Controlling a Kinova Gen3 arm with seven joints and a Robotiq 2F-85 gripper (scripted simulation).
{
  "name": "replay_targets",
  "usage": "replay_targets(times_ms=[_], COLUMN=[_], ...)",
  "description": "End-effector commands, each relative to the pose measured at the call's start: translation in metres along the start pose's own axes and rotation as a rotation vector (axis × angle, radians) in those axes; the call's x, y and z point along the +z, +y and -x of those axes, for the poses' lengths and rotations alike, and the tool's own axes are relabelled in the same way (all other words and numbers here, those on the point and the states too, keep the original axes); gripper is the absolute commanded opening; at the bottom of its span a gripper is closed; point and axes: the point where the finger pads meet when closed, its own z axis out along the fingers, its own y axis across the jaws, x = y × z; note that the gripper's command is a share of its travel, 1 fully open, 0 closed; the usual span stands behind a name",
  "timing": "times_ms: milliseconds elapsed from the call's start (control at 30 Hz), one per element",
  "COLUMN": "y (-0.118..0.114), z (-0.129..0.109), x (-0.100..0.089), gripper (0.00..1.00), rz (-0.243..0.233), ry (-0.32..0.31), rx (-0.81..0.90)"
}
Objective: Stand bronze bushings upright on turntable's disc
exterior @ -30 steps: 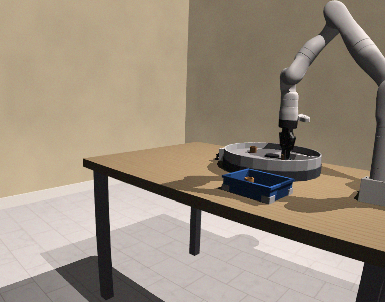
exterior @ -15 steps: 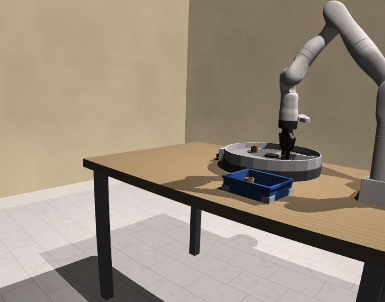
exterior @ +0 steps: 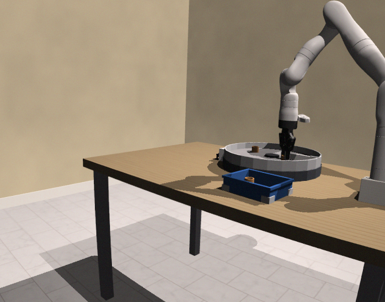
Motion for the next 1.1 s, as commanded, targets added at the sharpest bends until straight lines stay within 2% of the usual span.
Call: replay_targets(times_ms=[0, 533, 567, 1067], y=[-0.0003, -0.0003, -0.0003, -0.0003], z=[0.0004, 0.0004, 0.0004, 0.0004], x=[-0.0006, -0.0006, -0.0006, -0.0006], gripper=[0.00, 0.00, 0.40, 0.40], rz=[-0.001, -0.001, -0.001, -0.001], ry=[-0.001, -0.001, -0.001, -0.001], rx=[0.000, 0.000, 0.000, 0.000])
